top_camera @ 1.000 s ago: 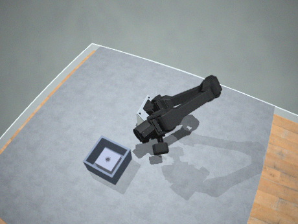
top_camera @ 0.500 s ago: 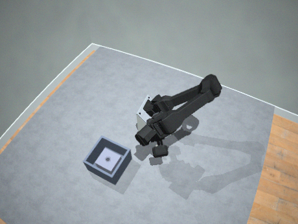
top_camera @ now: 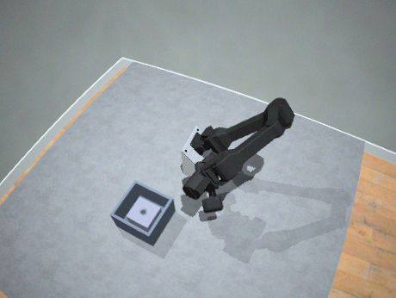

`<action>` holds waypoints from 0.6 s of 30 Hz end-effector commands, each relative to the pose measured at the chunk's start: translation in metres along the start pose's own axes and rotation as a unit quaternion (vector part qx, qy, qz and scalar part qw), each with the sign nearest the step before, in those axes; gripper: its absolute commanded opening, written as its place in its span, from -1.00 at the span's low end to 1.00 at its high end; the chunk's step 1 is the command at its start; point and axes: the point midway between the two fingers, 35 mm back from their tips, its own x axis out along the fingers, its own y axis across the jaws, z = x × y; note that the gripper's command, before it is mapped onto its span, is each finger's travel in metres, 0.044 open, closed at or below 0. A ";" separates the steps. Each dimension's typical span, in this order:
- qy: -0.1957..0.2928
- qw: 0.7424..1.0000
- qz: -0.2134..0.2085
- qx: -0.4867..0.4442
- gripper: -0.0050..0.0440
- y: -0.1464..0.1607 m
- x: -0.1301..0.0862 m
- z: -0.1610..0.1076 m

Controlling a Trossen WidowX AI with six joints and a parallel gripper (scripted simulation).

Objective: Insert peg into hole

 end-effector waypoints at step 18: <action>0.005 1.000 0.002 0.001 0.41 -0.002 0.020 -0.003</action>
